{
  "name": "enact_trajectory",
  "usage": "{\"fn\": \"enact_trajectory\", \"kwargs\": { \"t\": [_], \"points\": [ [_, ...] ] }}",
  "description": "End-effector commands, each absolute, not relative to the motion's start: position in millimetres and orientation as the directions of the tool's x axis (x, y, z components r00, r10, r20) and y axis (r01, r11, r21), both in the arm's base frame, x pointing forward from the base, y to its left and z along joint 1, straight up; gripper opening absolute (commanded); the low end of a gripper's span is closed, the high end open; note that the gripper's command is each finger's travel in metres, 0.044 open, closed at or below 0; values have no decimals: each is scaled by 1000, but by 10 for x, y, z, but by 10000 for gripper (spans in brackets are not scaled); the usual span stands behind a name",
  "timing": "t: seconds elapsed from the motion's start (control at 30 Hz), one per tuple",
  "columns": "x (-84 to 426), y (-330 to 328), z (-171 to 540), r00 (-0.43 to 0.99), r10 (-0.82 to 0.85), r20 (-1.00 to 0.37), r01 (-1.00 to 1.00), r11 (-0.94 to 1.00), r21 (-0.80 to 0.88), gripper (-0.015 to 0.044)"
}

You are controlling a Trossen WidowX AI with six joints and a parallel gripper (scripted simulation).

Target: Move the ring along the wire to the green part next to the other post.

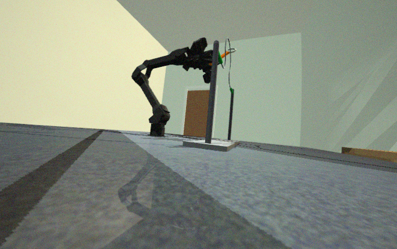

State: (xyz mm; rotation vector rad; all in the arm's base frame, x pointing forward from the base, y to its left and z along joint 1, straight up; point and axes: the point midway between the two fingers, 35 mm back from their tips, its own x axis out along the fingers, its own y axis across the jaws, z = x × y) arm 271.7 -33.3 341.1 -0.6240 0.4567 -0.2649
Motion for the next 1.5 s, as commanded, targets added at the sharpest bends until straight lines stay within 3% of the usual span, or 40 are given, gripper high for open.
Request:
{"fn": "enact_trajectory", "kwargs": {
  "t": [0.0,1.47],
  "points": [
    [2690,-352,3450,872,-388,-298,110,749,-653,-150],
    [2689,-482,3628,869,-494,3,121,208,-971,-150]
  ]
}}
